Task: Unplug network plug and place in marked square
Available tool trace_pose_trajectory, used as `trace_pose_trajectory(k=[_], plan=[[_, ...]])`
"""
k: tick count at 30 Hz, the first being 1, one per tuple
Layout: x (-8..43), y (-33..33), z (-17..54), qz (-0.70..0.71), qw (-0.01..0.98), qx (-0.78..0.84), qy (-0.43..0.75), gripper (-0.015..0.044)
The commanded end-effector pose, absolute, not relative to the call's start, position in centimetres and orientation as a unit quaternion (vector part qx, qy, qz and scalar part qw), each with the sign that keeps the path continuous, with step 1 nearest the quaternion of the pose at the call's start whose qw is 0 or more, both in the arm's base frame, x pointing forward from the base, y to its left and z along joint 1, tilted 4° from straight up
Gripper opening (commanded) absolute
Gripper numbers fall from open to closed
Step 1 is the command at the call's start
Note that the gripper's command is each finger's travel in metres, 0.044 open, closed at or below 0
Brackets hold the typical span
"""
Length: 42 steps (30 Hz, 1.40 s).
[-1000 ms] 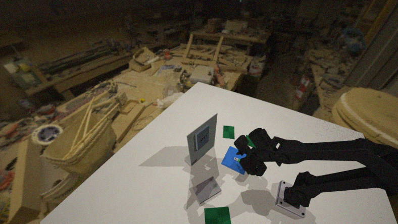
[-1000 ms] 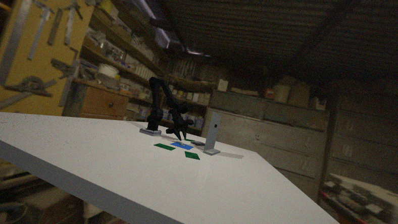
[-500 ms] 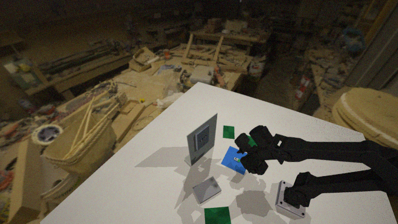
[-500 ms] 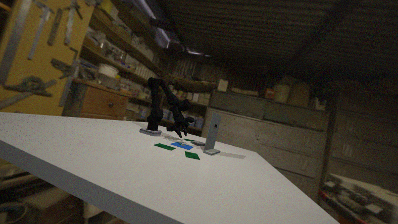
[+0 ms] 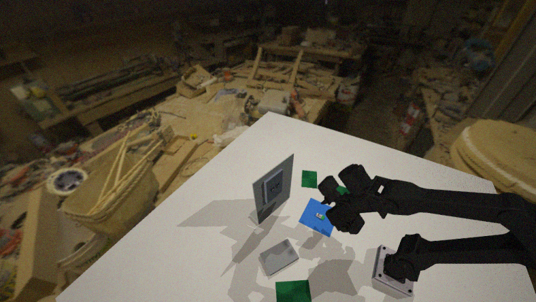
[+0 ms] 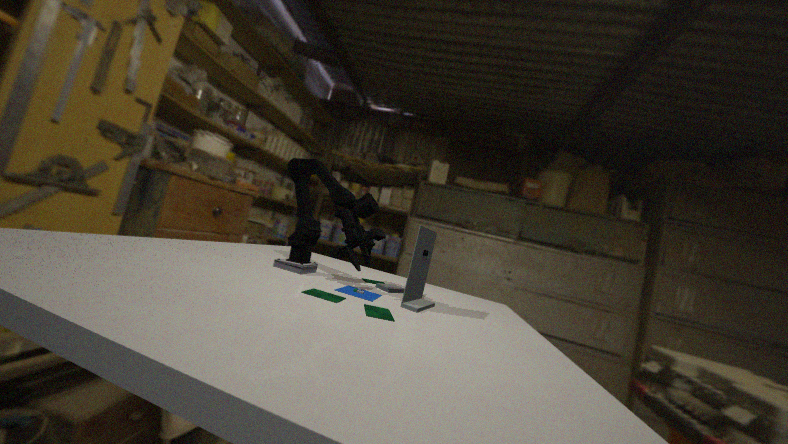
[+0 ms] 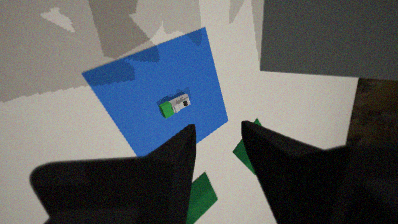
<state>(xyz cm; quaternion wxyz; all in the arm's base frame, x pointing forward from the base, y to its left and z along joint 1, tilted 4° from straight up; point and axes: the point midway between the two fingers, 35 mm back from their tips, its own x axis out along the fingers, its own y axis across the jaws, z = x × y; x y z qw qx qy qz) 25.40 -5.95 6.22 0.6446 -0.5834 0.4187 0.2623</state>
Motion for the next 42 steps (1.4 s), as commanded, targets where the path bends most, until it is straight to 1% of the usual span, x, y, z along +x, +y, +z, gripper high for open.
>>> trace_pose_trajectory(k=[1,30,42], plan=[[25.4,-6.0,6.9,0.259,0.645,-0.583,0.420,0.0156],[25.1,-5.7,10.8,0.263,0.645,-0.583,0.419,0.0156],[25.6,-5.7,14.5,0.262,0.645,-0.583,0.419,0.0156]])
